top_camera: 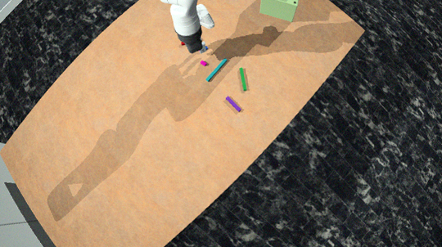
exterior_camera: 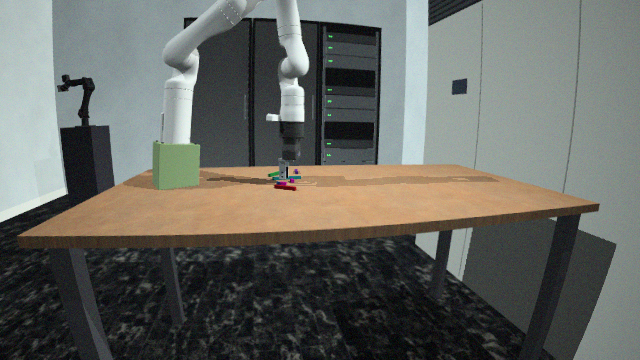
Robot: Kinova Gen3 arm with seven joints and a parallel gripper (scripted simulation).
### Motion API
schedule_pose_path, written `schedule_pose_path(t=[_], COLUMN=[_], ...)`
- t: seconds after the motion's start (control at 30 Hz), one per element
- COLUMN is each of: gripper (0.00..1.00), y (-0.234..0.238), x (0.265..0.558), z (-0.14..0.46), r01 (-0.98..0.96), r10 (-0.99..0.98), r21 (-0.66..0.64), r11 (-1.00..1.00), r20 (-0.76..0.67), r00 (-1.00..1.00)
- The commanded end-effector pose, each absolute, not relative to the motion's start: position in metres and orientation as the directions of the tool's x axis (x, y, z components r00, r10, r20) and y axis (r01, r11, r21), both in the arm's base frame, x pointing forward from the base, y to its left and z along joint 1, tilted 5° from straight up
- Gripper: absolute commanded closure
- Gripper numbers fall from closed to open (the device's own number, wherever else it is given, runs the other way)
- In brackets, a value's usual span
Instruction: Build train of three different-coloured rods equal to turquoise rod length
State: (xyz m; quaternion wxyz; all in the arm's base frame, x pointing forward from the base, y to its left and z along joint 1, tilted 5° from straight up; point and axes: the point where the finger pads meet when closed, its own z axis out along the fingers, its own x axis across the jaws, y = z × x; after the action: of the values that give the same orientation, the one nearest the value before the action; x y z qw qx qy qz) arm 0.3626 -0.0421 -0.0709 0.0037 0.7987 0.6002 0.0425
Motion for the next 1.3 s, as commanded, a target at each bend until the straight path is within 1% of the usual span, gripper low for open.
schedule_pose_path(t=[0.0, 0.33, 0.63, 0.67, 1.27], gripper=[0.46, 0.46, 0.46, 0.0, 0.0], y=[-0.047, -0.048, -0.049, -0.049, -0.049], x=[0.363, 0.36, 0.36, 0.36, 0.36], z=[-0.052, -0.007, 0.001, 0.001, 0.001], r01=[0.954, 0.954, 0.954, 0.954, 0.954], r10=[0.956, 0.955, 0.955, 0.955, 0.955], r21=[0.066, 0.064, 0.064, 0.064, 0.064], r11=[-0.291, -0.293, -0.293, -0.293, -0.293], r20=[0.062, 0.064, 0.064, 0.064, 0.064], r00=[0.287, 0.289, 0.289, 0.289, 0.289])
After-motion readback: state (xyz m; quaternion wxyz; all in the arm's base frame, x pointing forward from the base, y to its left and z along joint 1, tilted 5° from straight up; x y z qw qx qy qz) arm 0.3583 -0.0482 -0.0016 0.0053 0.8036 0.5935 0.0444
